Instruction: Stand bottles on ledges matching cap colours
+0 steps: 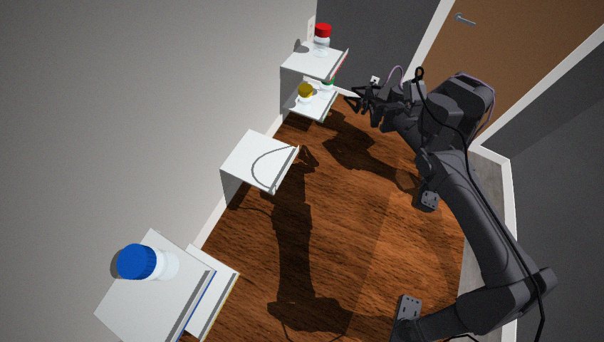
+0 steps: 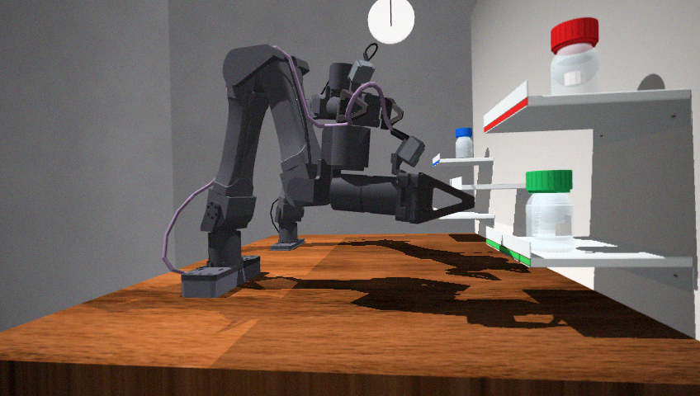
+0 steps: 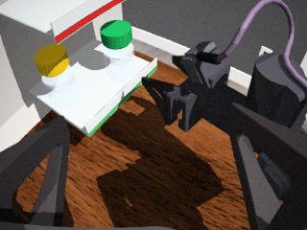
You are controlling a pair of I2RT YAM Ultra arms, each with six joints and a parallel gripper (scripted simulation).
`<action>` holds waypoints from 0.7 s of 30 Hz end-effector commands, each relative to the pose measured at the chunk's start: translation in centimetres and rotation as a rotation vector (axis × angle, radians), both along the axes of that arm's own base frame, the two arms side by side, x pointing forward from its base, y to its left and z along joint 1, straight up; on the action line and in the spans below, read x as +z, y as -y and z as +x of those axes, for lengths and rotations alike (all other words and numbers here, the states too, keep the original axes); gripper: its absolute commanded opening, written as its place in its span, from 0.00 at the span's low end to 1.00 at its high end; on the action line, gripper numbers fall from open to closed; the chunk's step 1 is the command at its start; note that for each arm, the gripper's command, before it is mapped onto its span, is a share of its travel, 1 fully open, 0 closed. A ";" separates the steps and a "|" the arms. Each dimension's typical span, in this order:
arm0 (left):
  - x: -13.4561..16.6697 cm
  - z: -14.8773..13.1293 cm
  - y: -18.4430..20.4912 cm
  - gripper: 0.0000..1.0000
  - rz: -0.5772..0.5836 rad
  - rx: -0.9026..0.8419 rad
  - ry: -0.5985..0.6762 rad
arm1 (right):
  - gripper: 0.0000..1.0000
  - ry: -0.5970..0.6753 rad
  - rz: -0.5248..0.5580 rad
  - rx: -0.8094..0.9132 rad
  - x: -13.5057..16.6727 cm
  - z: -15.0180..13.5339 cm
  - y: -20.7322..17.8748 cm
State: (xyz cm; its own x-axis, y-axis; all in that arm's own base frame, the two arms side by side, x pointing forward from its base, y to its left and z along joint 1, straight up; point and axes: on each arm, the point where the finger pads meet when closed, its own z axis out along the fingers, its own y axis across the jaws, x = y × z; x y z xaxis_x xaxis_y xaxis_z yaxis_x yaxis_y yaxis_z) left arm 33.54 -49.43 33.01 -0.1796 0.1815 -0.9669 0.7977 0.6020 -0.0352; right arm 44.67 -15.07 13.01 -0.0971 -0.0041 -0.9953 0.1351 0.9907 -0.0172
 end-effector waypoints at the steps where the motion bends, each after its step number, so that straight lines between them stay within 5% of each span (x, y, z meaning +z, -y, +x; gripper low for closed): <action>1: 1.3 0.3 -0.3 0.89 -0.023 0.014 0.012 | 0.72 0.037 -0.004 0.017 1.3 -0.1 -0.3; 2: 1.3 0.3 -0.3 0.89 -0.023 0.014 0.012 | 0.72 0.037 -0.006 0.017 1.3 -0.1 -0.3; 3: 1.4 0.3 -0.3 1.00 -0.029 0.015 0.008 | 0.83 0.025 -0.022 0.030 1.1 -0.1 -0.5; 5: 1.9 0.8 -0.6 1.00 -0.050 0.021 0.018 | 1.00 -0.015 -0.040 0.037 0.4 -0.2 -0.4; 10: 1.9 1.9 -1.9 1.00 -0.066 0.035 0.017 | 1.00 -0.099 -0.116 0.083 -0.7 0.3 -0.6; 21: -0.7 11.1 -14.6 1.00 -0.095 0.255 0.010 | 1.00 -0.313 -0.451 0.328 -0.5 1.8 -1.1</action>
State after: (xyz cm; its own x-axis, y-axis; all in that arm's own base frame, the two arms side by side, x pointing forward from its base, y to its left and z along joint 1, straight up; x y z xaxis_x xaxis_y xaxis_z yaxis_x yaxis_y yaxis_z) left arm 44.09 -37.04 30.21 -0.2396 0.1023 -0.9655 0.6252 0.7771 -0.0729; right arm 46.32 -14.27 12.00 -0.2495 -0.3563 -0.9004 -0.1006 0.9344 -0.3418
